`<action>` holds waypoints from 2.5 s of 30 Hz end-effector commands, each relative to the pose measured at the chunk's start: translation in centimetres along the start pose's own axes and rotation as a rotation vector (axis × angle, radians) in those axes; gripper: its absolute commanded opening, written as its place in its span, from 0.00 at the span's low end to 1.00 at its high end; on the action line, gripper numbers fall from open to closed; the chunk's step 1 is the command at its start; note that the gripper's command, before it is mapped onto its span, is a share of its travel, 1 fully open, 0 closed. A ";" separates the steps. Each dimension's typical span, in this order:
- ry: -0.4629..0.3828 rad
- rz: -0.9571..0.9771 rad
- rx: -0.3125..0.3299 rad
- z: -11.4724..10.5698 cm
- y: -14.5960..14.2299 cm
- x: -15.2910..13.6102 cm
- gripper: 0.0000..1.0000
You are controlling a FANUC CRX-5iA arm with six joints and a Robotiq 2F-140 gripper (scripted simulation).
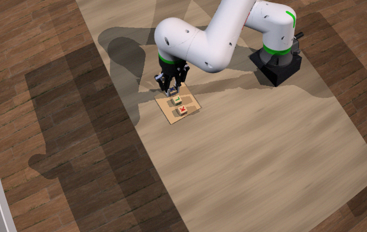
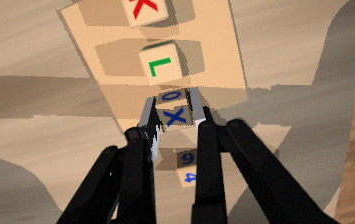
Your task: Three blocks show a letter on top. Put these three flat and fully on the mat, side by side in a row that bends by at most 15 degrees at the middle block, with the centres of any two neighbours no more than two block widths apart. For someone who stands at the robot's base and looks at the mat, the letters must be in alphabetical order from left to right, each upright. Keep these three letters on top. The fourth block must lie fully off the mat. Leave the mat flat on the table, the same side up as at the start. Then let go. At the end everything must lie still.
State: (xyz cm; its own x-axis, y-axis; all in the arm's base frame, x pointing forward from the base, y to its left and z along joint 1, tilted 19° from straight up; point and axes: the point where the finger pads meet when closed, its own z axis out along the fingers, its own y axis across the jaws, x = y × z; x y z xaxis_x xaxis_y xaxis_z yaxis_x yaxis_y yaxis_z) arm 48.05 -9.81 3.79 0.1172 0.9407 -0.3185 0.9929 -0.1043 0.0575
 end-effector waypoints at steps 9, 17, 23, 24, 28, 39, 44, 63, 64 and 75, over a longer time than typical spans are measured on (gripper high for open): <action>0.000 0.000 0.000 0.0 0.0 0.0 0.28; 0.000 0.000 0.000 -0.2 0.0 0.0 0.28; 0.000 0.000 0.000 -1.5 0.0 0.0 0.28; 0.000 0.000 0.000 -1.5 0.0 0.0 0.28; 0.000 0.000 0.000 -3.4 0.0 0.0 0.28; 0.000 0.000 0.000 -8.5 0.0 0.0 0.28; 0.000 0.000 0.000 -8.9 0.0 0.0 0.28; 0.000 0.000 0.000 -9.0 0.0 0.0 1.00; 0.000 0.000 0.000 -9.0 0.0 0.0 1.00; 0.000 0.000 0.000 -9.4 0.0 0.0 1.00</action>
State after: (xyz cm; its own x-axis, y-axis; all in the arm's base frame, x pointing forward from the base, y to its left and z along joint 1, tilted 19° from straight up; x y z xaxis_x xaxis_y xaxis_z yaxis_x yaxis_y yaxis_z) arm 47.85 -6.78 12.68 0.1173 0.9406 -0.3185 0.9929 -0.1043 0.0575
